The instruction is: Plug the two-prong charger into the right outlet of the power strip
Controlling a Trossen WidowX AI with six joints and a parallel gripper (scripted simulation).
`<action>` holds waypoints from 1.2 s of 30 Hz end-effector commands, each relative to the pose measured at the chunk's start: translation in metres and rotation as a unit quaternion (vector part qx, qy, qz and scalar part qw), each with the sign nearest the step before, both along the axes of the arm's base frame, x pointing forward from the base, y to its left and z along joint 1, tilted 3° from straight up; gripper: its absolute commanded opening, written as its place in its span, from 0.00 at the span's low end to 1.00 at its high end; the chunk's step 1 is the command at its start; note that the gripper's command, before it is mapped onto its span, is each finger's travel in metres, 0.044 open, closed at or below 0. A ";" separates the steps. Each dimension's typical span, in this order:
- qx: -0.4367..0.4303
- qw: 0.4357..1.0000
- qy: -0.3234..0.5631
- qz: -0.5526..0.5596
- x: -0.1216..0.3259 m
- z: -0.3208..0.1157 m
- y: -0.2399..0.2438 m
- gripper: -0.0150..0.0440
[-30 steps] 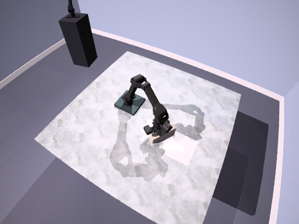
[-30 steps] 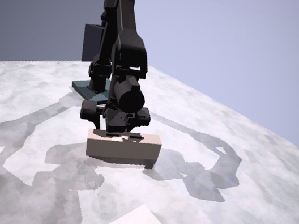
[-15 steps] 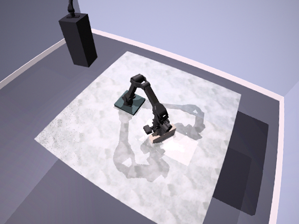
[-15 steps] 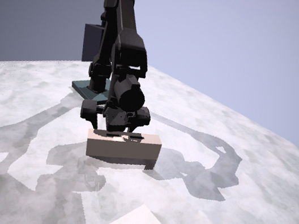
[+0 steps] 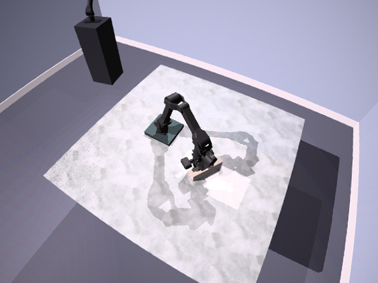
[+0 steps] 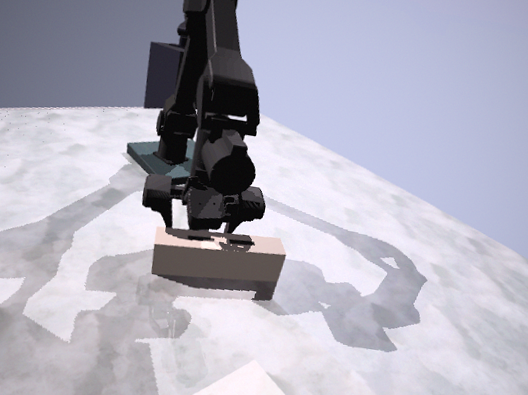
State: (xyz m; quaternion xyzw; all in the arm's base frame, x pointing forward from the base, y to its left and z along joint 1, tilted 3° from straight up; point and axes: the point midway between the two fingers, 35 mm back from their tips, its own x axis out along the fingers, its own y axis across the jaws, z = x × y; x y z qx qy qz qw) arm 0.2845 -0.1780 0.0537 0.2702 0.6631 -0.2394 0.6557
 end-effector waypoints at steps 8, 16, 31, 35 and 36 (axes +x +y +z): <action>-0.003 1.000 -0.002 -0.002 -0.003 -0.001 0.002 1.00; -0.004 1.000 -0.003 -0.002 -0.005 -0.001 0.004 1.00; -0.004 1.000 -0.003 -0.002 -0.016 -0.001 0.015 1.00; -0.004 1.000 -0.003 -0.002 -0.019 -0.001 0.018 1.00; -0.004 1.000 -0.003 -0.002 -0.020 -0.001 0.019 1.00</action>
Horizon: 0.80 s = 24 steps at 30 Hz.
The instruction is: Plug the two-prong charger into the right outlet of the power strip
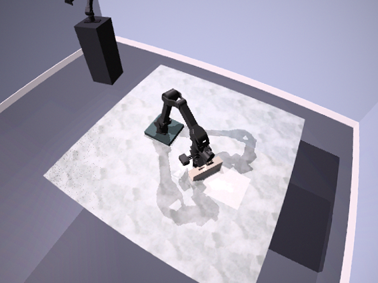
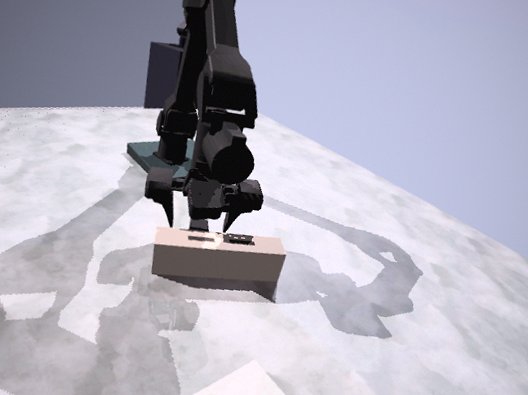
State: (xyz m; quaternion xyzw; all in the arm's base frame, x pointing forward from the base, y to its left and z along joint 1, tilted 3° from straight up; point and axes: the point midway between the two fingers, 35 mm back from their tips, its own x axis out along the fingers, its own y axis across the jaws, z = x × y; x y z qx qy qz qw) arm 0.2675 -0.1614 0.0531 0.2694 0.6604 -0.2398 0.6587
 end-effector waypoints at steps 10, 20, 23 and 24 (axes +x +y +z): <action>-0.001 1.000 0.001 -0.002 -0.011 -0.001 0.010 1.00; -0.001 1.000 0.001 -0.002 -0.020 -0.002 0.018 1.00; -0.001 1.000 0.001 -0.002 -0.023 -0.003 0.020 1.00; -0.001 1.000 0.001 -0.002 -0.023 -0.003 0.021 1.00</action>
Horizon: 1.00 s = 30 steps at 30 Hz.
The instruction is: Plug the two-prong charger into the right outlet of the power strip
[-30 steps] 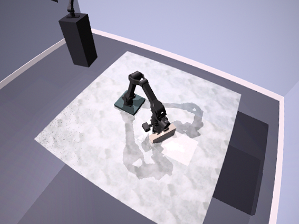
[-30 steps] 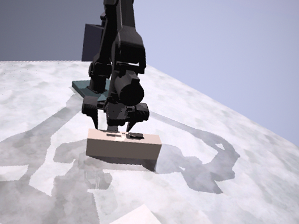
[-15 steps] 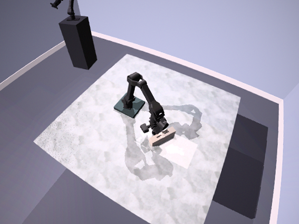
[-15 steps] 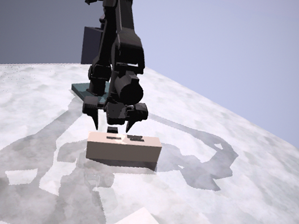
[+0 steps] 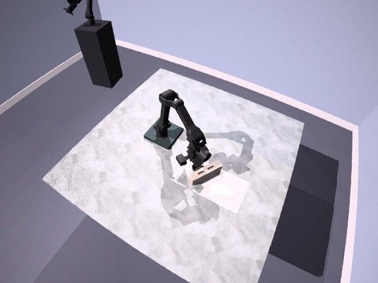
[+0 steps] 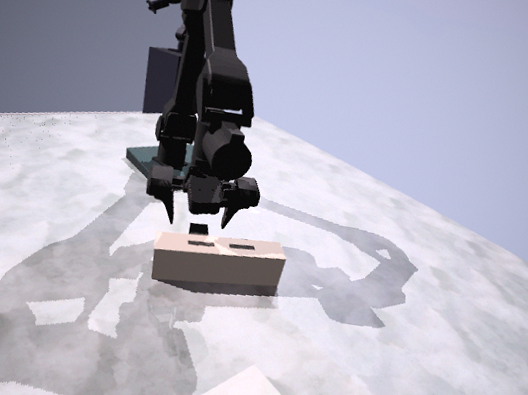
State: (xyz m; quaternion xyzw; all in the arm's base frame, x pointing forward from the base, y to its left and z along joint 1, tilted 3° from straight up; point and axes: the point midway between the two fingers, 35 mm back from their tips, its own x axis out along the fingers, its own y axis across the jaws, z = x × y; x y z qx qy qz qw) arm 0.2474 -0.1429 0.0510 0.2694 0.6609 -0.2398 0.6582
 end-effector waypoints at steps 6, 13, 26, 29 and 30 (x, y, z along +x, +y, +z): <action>-0.001 1.000 0.000 -0.002 -0.009 -0.002 0.007 1.00; -0.096 0.990 -0.099 0.000 0.001 0.031 -0.003 1.00; -0.203 0.953 -0.223 -0.012 0.003 0.076 -0.009 1.00; -0.203 0.953 -0.223 -0.012 0.003 0.076 -0.009 1.00; -0.203 0.953 -0.223 -0.012 0.003 0.076 -0.009 1.00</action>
